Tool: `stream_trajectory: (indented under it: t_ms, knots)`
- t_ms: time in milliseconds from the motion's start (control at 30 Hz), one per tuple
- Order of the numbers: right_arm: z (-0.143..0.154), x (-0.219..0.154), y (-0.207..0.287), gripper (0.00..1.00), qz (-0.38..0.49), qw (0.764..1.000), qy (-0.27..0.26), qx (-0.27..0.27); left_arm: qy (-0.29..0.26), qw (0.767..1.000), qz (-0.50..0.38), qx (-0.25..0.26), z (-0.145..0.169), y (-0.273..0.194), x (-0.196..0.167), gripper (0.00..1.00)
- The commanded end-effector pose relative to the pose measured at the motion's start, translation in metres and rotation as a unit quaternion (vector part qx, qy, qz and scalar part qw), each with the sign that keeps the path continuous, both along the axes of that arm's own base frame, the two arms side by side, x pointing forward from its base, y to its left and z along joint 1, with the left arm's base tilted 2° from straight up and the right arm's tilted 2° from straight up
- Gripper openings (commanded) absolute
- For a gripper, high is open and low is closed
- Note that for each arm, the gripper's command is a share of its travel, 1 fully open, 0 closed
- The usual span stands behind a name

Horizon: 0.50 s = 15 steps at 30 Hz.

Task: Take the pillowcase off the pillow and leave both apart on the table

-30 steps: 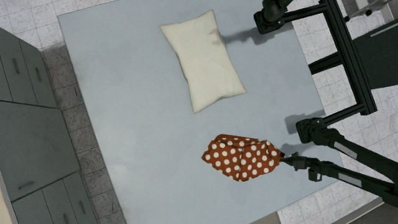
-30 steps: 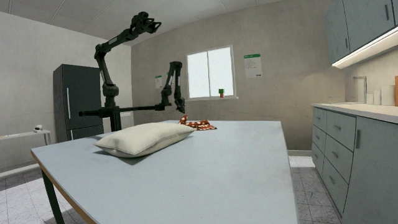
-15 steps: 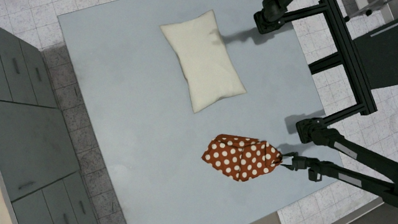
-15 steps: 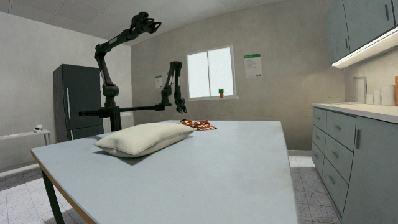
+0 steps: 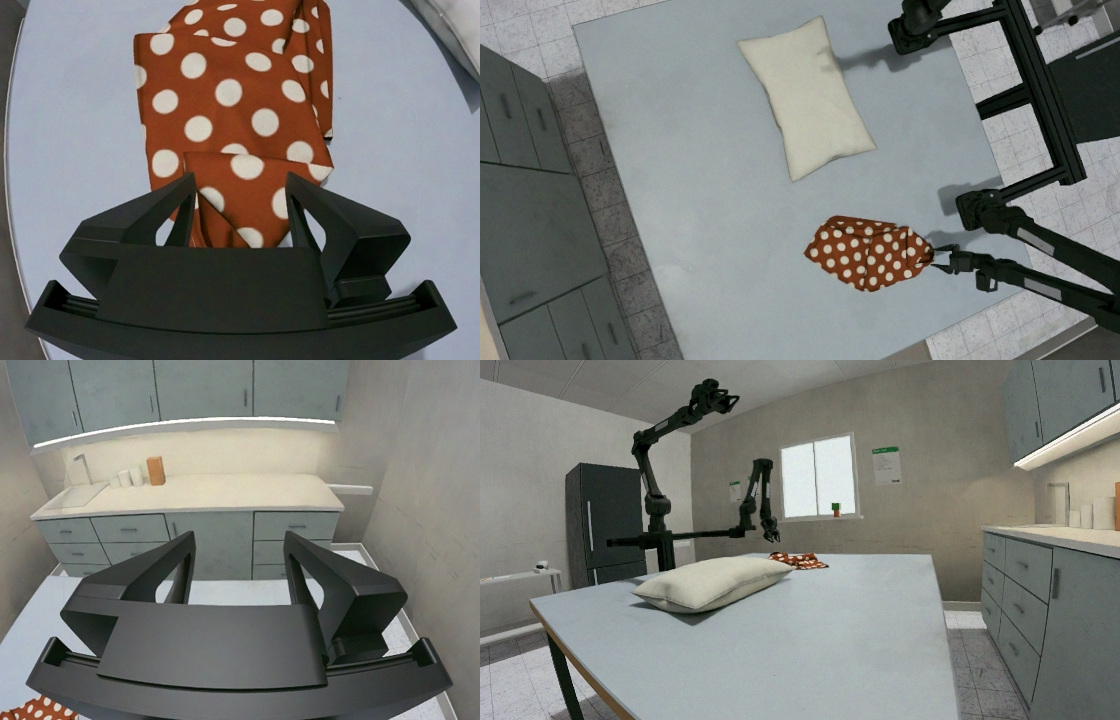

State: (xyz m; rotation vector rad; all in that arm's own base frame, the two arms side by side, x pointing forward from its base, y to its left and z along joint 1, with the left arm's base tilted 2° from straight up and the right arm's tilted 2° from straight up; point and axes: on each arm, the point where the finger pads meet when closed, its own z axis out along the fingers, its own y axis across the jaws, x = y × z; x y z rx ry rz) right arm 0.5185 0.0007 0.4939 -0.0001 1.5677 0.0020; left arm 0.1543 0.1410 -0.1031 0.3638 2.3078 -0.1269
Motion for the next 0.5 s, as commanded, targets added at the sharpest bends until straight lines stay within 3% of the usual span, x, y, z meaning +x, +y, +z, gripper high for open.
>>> stream_trajectory:
  t_ms: [0,467]
  knots:
    - [0.018,0.002,-0.001,0.6,0.001,1.0,-0.02,-0.005,0.0,1.0,0.007,0.001,0.003,0.001,-0.001,0.6]
    - [0.018,0.002,-0.001,0.6,0.001,1.0,-0.02,-0.005,-0.001,1.0,0.001,0.007,0.013,0.0,-0.002,0.6]
